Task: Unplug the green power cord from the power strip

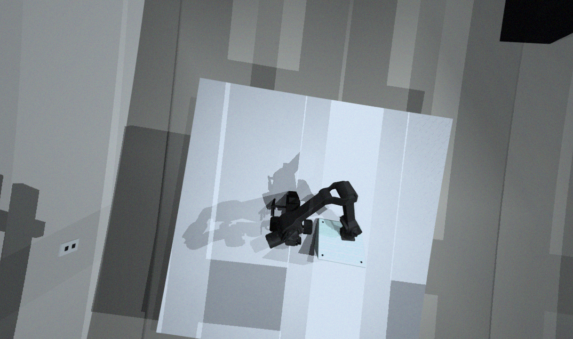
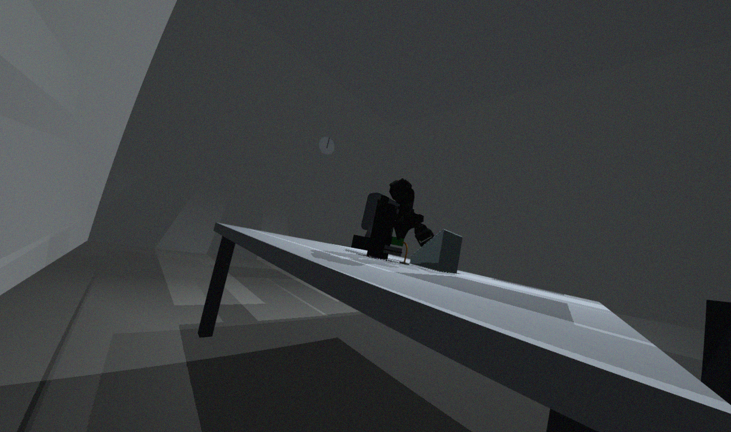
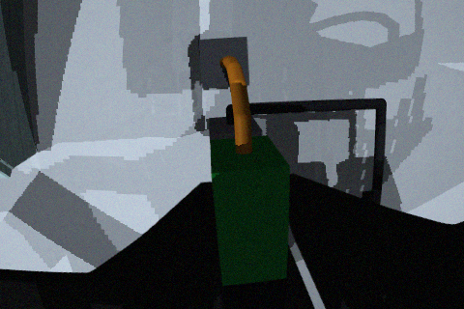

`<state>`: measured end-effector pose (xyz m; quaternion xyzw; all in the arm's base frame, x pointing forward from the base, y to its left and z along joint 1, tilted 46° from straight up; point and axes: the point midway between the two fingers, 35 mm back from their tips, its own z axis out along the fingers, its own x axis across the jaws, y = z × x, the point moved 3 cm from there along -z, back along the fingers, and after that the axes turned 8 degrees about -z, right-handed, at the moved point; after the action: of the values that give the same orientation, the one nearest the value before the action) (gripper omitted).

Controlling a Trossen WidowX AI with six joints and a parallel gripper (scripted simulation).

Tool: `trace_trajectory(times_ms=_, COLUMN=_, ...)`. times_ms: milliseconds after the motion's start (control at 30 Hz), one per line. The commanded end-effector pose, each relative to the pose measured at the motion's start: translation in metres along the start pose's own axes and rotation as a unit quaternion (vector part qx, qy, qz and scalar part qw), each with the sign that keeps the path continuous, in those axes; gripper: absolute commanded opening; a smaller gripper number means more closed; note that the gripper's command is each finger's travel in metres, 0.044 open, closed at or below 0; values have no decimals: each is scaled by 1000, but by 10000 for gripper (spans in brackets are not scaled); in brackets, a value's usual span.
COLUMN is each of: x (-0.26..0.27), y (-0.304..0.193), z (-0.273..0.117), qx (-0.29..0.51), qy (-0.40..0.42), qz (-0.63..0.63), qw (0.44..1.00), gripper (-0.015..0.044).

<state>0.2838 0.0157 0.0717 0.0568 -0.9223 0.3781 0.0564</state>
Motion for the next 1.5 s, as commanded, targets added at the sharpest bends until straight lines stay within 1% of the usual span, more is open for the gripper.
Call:
trace_trajectory(times_ms=0, x=0, y=0, z=0, qx=0, qy=-1, qz=2, qw=1000, gripper=2)
trace_trajectory(times_ms=1467, x=-9, y=66, z=-8, qx=-1, qy=-2, qz=-1, qw=1000, gripper=0)
